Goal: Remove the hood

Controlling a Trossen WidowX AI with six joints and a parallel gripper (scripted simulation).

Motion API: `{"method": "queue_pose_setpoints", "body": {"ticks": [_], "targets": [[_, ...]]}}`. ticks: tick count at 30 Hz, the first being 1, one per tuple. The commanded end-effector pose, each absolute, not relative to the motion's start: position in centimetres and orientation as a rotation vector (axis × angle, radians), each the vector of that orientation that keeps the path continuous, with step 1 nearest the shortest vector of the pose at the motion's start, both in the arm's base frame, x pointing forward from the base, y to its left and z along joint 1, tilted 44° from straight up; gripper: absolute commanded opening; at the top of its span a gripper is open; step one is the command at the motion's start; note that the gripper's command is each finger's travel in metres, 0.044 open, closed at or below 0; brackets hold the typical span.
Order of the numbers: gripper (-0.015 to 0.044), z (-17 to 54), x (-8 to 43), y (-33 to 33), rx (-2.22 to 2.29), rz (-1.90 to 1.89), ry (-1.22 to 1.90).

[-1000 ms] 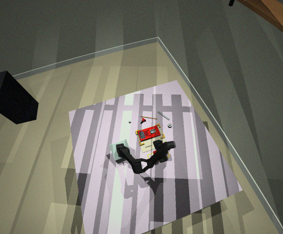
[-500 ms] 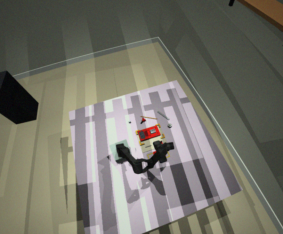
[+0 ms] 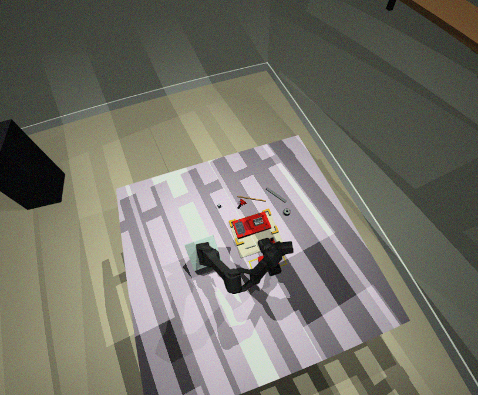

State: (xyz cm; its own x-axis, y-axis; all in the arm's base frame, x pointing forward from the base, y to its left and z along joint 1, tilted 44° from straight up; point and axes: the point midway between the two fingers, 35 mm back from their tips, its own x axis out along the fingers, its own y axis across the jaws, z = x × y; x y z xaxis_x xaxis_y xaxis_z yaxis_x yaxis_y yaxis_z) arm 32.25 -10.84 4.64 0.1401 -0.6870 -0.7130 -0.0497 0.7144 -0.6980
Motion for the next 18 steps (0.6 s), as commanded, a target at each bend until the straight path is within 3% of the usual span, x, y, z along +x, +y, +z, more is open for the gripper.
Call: {"method": "queue_pose_setpoints", "body": {"ticks": [1, 18], "targets": [[0.0000, 4.35, 32.26, -10.88, -0.671, -0.505, 1.377], [0.0000, 3.75, 32.38, -11.45, -0.671, -0.505, 1.377]]}}
